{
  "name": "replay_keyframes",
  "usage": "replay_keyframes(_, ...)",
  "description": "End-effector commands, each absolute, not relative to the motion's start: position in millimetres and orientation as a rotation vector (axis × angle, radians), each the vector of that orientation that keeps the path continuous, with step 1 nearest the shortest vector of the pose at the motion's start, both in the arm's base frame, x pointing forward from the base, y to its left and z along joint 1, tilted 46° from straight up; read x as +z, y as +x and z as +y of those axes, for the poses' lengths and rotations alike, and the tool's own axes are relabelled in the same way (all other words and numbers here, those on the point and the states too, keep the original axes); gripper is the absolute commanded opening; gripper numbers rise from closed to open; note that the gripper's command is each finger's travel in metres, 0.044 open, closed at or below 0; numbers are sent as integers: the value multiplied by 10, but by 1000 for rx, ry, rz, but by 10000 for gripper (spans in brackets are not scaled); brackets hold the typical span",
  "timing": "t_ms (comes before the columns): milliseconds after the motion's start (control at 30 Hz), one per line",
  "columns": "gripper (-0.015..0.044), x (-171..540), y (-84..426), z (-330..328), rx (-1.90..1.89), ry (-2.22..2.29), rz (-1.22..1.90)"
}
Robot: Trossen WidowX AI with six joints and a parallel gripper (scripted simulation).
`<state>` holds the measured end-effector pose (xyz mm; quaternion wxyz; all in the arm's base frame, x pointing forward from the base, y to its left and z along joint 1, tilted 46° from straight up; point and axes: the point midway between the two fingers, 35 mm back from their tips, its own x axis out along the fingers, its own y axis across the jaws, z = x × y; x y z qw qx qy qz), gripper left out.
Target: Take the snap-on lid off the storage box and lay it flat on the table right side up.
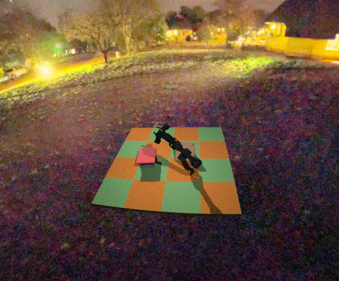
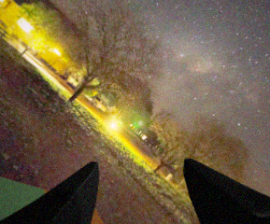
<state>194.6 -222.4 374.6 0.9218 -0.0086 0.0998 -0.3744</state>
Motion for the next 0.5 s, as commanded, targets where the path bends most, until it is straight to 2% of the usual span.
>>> replay_keyframes(0, 235, 3303, 2163, -2232, -659, 267, 236)
replay_keyframes(233, 235, 2328, 2495, -1969, -431, 1081, 353)
replay_keyframes(300, 235, 2240, 2512, -1925, -411, 1174, 370)
replay_keyframes(467, 235, 1709, 2549, -1543, -291, 1909, 519)
